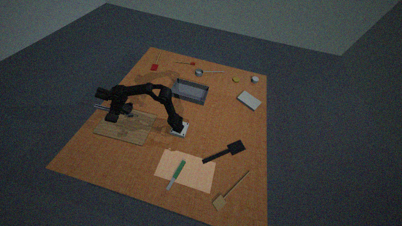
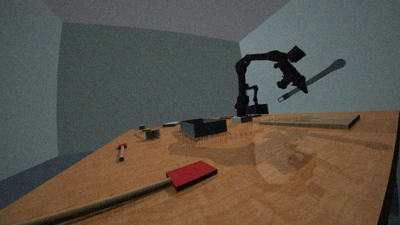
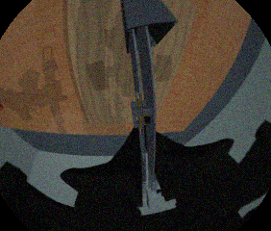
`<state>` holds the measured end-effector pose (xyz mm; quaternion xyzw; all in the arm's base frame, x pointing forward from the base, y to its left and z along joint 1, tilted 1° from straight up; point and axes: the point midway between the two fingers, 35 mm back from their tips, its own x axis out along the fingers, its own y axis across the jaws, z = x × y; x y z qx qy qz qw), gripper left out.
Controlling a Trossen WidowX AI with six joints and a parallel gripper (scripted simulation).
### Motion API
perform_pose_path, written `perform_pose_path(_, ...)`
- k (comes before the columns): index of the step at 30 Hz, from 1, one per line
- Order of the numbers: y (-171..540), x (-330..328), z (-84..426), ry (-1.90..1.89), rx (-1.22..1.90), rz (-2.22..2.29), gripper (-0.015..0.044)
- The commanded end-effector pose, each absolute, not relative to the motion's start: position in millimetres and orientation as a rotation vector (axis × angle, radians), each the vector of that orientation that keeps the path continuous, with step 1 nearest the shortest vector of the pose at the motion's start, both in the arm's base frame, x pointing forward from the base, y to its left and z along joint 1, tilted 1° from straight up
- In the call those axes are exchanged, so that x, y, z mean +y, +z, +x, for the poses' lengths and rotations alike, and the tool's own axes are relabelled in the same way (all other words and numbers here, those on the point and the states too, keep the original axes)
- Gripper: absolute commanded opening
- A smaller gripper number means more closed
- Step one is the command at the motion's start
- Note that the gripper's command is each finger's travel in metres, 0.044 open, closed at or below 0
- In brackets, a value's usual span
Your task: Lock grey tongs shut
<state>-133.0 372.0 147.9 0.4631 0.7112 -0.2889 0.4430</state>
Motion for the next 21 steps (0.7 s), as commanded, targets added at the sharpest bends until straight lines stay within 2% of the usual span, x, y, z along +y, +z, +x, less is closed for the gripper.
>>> perform_pose_path(1, 154, 374, -134, -0.724, 1.731, 1.128, -0.0150)
perform_pose_path(21, 164, 360, -131, -0.825, 1.477, 0.964, -0.0150)
